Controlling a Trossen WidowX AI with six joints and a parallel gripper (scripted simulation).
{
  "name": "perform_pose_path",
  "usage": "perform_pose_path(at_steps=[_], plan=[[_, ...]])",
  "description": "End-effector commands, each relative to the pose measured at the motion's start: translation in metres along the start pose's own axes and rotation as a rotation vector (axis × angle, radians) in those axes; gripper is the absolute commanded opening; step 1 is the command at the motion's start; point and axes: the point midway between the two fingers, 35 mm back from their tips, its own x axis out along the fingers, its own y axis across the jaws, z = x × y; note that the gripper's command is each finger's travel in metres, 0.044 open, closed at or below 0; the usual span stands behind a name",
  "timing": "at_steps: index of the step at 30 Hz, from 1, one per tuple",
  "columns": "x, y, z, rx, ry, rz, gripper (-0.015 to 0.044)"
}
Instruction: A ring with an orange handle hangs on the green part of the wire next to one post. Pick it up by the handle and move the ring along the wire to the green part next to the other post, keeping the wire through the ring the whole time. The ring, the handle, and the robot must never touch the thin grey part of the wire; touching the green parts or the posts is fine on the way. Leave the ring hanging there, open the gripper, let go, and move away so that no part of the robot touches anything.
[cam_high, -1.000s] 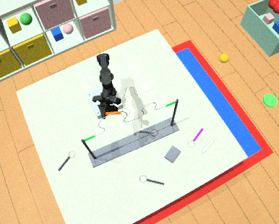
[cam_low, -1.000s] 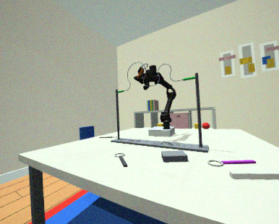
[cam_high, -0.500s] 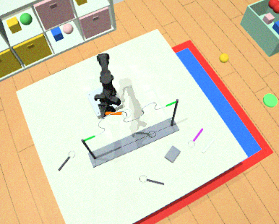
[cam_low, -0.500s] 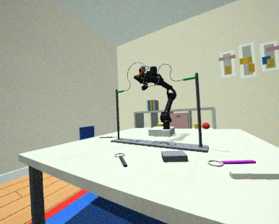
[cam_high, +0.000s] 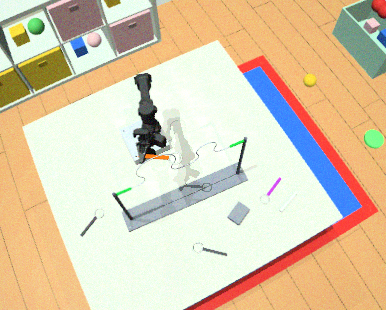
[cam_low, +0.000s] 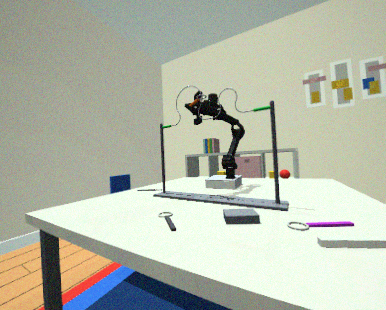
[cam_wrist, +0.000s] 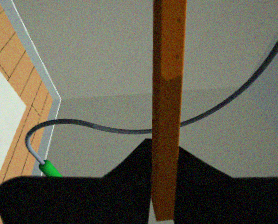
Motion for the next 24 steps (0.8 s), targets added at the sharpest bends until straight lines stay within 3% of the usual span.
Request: perform_pose_path(at_steps=[1,24], plan=[[-0.002,-0.002,0.0001,-0.05,-0.011,-0.032,-0.015],[-0.0016,-0.01,0.0012,-0.296,-0.04,-0.172,-0.015]])
